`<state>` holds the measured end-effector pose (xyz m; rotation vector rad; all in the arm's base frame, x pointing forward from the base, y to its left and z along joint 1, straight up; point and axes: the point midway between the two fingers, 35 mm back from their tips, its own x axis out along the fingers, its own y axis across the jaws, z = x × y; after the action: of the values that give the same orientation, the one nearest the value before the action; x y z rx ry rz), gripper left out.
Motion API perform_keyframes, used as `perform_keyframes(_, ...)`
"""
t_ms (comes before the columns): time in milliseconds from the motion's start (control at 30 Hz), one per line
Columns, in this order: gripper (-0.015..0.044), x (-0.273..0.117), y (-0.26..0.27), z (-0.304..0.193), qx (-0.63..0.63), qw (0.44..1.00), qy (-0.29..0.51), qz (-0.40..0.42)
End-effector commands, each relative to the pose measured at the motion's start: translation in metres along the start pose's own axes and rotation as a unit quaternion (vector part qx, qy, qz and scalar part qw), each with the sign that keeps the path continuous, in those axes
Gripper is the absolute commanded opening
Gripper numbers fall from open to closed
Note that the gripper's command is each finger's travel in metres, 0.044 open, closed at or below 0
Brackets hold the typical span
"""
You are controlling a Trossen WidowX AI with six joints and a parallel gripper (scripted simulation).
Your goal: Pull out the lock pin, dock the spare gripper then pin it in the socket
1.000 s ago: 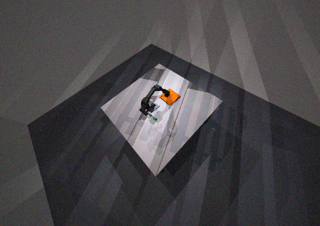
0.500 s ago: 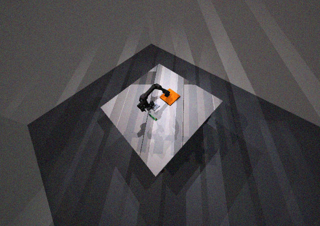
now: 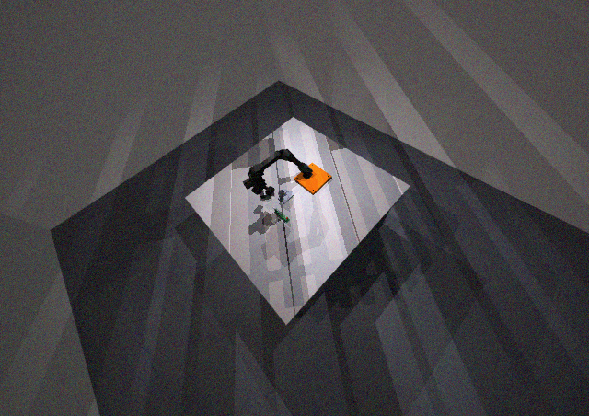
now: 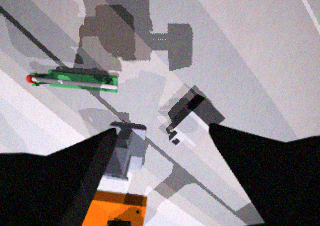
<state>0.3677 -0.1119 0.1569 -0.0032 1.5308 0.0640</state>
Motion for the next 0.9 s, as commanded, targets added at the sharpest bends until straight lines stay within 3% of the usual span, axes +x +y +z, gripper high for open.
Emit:
perform_keyframes(0,0.044,0.006,-0.061,-0.036,0.338,0.941,-0.003,-0.024)
perform_keyframes(500,0.044,0.01,-0.07,-0.041,0.375,0.927,-0.004,-0.026)
perform_keyframes(867,0.044,0.064,-0.073,-0.04,0.375,0.927,-0.004,-0.026)
